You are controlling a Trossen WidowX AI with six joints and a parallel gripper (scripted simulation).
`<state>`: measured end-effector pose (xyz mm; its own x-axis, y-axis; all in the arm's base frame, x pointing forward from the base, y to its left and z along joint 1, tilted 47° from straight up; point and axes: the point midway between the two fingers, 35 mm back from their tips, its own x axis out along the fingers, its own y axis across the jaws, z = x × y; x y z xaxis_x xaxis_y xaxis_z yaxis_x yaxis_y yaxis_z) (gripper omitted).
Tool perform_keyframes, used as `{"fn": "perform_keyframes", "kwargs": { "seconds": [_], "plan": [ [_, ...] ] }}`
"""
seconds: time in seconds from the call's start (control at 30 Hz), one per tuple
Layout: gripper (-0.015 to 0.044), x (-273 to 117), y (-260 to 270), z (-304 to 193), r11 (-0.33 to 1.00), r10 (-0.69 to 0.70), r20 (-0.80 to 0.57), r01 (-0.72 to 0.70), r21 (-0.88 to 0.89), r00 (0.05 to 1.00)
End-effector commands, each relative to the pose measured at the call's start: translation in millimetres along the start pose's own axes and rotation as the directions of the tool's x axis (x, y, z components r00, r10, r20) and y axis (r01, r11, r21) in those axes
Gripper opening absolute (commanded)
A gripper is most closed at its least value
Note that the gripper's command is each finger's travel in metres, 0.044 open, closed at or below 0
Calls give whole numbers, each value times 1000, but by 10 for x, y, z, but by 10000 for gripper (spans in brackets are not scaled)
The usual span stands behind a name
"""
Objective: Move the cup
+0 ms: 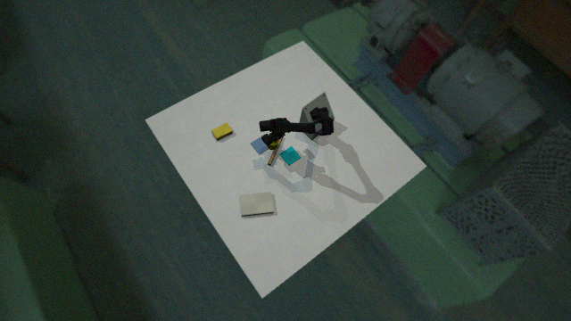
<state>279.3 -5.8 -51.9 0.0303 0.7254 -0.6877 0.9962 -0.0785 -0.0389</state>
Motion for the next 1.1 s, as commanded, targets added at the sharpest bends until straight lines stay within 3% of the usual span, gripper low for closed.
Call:
{"fn": "perform_keyframes", "kwargs": {
  "seconds": [0.0,1.07],
  "plan": [
    [0,8,-55,-76,1000,-2,-5,2,7,1000],
    [0,-8,-348,-556,1000,-4,-7,4,9,1000]
  ]
}}
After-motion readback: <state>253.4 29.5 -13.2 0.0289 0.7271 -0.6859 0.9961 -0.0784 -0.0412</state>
